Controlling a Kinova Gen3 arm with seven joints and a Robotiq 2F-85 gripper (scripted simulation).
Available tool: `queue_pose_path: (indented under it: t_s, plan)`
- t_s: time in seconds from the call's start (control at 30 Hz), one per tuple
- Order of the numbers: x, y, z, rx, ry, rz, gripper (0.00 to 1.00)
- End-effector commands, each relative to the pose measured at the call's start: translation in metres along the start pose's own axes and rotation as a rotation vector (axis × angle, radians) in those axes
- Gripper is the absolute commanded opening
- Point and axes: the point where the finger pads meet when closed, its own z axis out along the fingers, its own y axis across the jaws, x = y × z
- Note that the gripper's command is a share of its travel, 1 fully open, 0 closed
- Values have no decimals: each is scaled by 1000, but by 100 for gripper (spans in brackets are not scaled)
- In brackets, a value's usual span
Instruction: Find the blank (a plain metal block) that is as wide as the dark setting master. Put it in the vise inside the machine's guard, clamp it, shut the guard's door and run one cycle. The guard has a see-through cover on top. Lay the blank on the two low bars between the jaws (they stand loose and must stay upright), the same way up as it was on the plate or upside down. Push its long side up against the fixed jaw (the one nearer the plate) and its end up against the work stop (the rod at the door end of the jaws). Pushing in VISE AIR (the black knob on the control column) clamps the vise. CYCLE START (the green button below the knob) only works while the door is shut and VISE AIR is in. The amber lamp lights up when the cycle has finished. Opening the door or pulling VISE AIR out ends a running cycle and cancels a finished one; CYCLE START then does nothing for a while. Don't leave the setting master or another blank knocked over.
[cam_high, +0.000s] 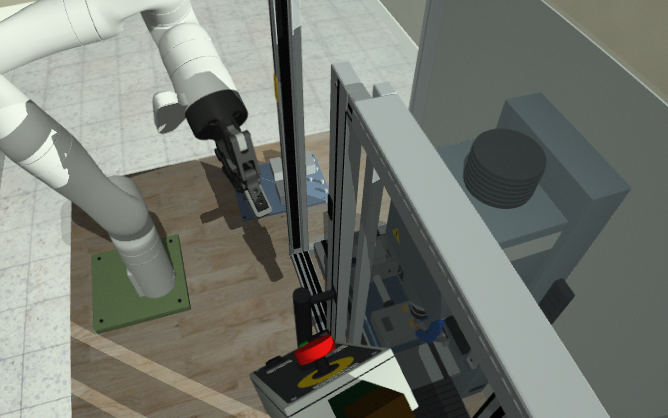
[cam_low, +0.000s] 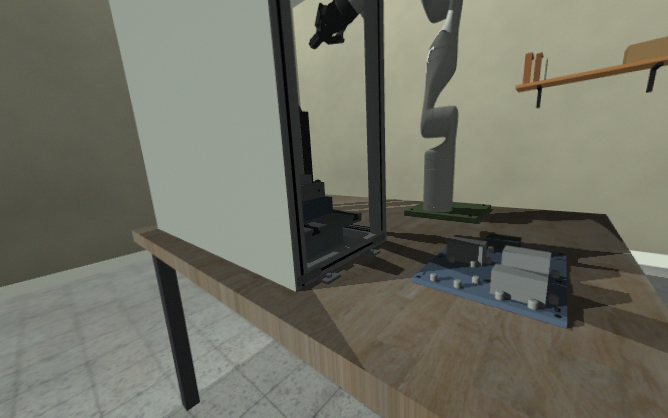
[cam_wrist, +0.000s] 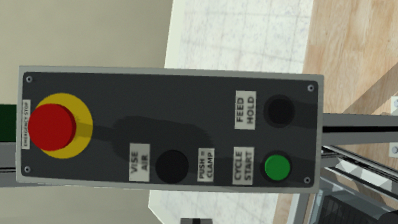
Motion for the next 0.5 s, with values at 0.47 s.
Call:
queue_pose_path:
  t_s: [0.47]
  plan:
    - [4,-20,16,1,6,10,10]
